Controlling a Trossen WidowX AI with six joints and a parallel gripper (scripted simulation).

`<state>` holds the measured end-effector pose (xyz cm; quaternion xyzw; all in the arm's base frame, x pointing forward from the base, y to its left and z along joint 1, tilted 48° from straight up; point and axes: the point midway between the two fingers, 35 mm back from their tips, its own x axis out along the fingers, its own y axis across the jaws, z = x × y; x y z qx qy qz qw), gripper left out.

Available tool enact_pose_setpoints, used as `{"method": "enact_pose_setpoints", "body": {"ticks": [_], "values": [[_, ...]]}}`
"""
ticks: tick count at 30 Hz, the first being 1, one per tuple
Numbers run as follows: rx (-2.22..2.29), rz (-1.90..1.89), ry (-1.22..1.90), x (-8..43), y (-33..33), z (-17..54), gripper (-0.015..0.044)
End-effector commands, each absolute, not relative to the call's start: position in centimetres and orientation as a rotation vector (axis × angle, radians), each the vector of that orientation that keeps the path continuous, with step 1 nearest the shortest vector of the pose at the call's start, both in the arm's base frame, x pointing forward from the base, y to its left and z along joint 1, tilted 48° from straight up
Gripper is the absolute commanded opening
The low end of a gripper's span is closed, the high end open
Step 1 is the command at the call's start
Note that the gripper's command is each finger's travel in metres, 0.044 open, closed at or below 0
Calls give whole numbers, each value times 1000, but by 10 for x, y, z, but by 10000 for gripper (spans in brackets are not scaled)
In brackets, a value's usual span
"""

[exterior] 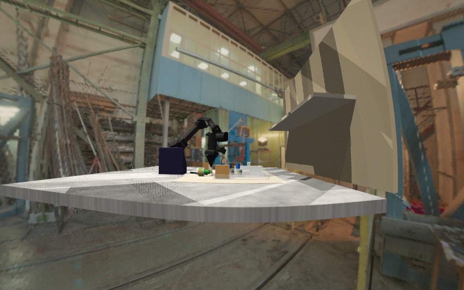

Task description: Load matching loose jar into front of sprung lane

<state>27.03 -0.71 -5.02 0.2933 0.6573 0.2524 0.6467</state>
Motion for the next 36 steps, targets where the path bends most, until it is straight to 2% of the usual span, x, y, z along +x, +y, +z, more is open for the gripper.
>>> {"method": "enact_pose_setpoints", "body": {"ticks": [1, 14, 36], "values": [[656, 574, 1481, 276, -25, -35, 0], [694, 602, 1475, 277, -62, 3, 0], [667, 630, 1460, 277, -6, -37, 0]]}}
